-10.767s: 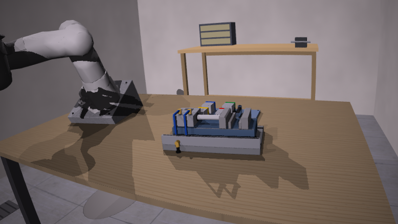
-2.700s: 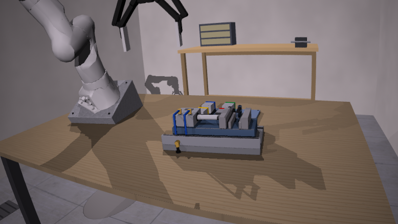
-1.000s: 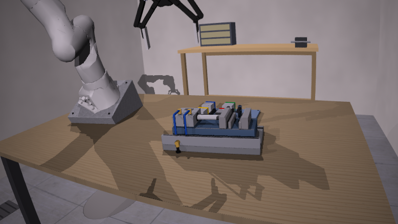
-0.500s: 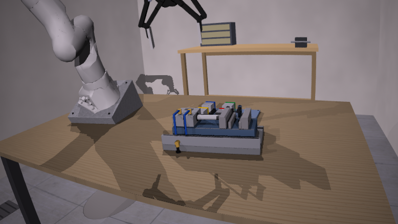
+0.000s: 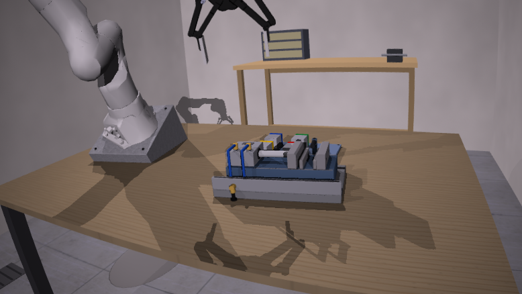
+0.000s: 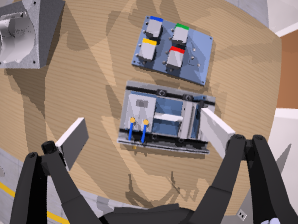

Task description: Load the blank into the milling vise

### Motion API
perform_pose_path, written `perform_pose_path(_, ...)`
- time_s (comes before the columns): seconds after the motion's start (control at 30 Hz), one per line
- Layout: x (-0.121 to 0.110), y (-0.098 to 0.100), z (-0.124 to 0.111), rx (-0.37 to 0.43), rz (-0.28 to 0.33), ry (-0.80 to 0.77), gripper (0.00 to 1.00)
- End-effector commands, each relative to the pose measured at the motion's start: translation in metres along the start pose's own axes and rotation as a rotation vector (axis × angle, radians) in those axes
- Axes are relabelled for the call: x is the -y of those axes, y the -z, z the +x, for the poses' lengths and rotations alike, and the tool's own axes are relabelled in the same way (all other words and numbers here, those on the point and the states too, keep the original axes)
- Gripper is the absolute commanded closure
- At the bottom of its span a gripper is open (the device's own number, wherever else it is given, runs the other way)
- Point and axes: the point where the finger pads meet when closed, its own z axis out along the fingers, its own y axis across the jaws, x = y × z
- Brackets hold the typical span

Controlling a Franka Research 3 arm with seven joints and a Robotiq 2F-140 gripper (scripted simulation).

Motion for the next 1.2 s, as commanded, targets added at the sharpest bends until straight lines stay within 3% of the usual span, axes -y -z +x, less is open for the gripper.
perform_pose_path(0.0,-0.008,-0.006,0.017,0.094,0.0,-0.107,0.0)
perform_pose_path(0.07,-0.013,-0.01,0.029,0.149,-0.001,-0.169,0.0)
perform_pose_path(0.47,-0.013,-0.01,0.029,0.129,0.0,-0.147,0.0)
perform_pose_path(0.5,-0.015,-0.012,0.033,0.0,0.003,-0.006,0.0)
perform_pose_path(0.63,-0.026,-0.021,0.058,0.117,0.001,-0.137,0.0)
perform_pose_path(1.03,-0.026,-0.021,0.059,0.099,0.002,-0.116,0.0)
perform_pose_path(1.07,-0.027,-0.024,0.063,-0.031,0.008,0.025,0.0)
perform_pose_path(1.17,-0.036,-0.03,0.082,0.062,0.005,-0.078,0.0)
